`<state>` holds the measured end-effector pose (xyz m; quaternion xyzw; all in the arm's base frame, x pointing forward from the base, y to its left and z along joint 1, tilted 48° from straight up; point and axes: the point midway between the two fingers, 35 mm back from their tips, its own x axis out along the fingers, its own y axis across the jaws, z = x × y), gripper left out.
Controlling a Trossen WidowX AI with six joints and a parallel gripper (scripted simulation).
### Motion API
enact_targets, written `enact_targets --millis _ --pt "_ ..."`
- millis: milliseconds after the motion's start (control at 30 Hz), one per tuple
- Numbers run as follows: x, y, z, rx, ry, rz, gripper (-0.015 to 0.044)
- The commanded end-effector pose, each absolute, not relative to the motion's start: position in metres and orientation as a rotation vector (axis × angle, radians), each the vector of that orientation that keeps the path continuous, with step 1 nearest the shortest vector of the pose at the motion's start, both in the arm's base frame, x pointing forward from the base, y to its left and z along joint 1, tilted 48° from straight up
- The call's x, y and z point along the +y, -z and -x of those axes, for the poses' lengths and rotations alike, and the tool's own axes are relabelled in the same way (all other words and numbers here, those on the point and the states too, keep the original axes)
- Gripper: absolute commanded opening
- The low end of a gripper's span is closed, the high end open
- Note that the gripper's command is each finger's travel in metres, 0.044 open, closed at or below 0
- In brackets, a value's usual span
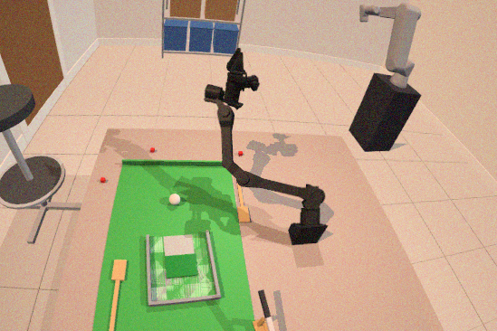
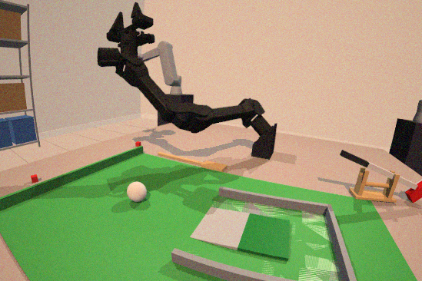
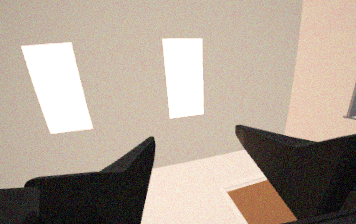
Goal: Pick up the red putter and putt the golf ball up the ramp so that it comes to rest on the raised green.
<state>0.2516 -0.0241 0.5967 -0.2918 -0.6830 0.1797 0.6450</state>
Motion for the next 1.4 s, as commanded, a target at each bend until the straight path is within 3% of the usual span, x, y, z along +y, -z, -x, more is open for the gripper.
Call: enact_targets --millis 0,367,533,833,1100,1367 --pt "-0.024 -0.597 -0.25 -1.557 -0.411 0.661 0.0426" --pt "0.017 -0.632 -0.113 -1.692 -0.537 0.813 0.044" --pt "0.063 -0.627 -0.049 -1.704 -0.632 0.974 0.044" --pt "0.161 -0.599 0.02 -1.62 -0.768 1.276 0.044" --pt "0.266 -0.539 0.038 -1.421 -0.92 1.568 0.044" --pt "0.357 -0.453 0.009 -1.094 -1.087 1.816 0.044"
